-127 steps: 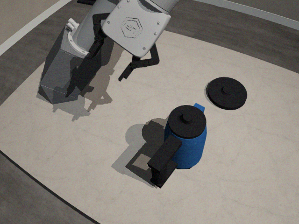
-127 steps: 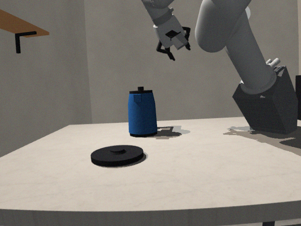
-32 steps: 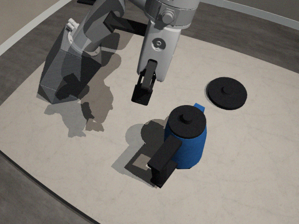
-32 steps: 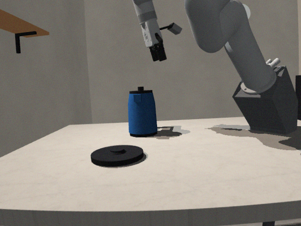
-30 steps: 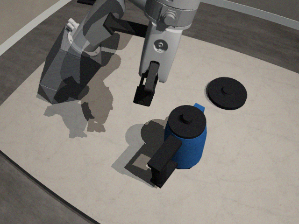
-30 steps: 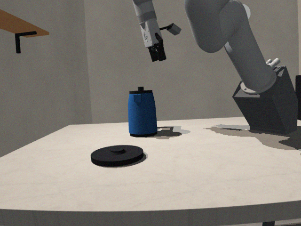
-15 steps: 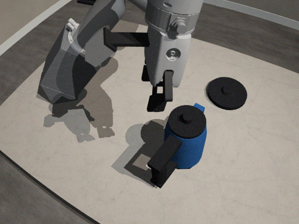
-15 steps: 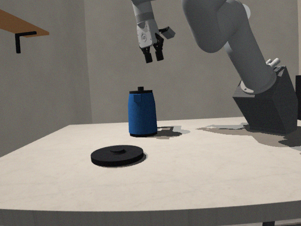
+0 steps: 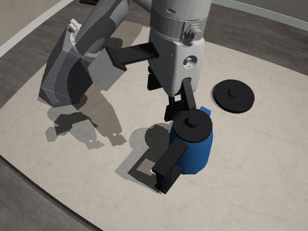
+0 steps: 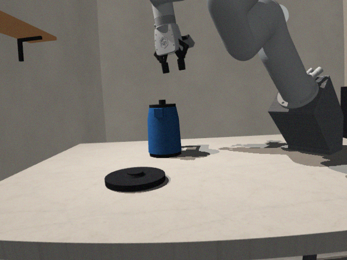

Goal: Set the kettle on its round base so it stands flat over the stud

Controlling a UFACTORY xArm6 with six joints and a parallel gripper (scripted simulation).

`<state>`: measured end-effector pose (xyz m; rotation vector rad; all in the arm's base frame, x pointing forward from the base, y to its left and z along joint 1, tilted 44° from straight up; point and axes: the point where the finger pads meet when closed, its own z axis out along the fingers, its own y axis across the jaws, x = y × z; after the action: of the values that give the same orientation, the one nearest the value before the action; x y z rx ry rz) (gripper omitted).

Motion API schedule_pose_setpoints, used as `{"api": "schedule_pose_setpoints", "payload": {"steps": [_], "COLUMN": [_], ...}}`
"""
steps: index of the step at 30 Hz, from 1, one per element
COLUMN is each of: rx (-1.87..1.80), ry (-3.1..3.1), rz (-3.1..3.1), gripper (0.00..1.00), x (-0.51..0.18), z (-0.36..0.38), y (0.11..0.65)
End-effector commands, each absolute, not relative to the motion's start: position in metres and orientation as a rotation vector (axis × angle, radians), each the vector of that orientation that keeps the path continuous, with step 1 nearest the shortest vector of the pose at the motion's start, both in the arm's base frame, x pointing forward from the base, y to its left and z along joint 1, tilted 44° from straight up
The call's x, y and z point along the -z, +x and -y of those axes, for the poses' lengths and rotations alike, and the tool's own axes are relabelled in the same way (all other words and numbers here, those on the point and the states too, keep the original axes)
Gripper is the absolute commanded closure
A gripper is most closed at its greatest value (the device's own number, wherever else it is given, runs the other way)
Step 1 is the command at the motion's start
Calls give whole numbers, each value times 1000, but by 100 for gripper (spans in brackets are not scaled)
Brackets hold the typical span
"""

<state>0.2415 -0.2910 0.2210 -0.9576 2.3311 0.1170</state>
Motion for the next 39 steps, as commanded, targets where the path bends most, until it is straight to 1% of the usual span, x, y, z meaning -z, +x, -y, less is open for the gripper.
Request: {"api": "schedule_pose_setpoints", "payload": {"steps": [1,39], "rx": [-84,83], "ry": [-1046,-1385], "rz": [-2262,-1947], "gripper": [19,19], "x": [-224,-233], "z": [295,308], "y": [246,266]}}
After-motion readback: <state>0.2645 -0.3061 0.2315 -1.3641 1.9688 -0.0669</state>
